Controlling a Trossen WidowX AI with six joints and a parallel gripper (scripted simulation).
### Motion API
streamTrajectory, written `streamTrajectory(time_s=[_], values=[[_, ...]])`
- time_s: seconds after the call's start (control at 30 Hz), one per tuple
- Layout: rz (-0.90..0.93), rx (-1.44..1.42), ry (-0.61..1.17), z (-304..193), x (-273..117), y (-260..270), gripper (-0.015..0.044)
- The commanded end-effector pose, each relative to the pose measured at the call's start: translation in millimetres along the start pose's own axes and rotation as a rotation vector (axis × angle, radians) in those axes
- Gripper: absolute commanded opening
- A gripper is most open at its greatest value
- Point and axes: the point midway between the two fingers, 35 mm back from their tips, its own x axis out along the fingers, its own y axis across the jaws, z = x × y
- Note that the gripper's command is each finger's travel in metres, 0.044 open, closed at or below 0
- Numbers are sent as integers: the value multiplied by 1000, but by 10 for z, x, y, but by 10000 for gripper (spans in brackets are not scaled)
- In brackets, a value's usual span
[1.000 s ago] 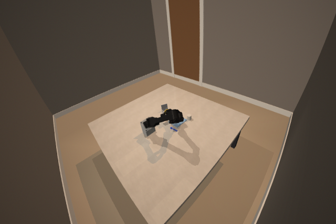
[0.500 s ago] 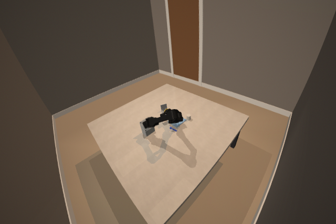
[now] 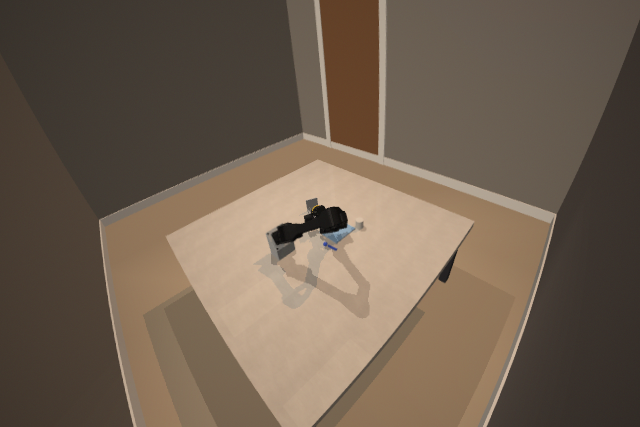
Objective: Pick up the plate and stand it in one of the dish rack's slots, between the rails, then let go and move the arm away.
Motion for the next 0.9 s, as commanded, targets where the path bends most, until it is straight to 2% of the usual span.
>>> streamTrajectory(time_s=[0.0,0.87], values=[[5,5,1,-7,61,19,0],[-7,-5,6,-144,162,30,0]])
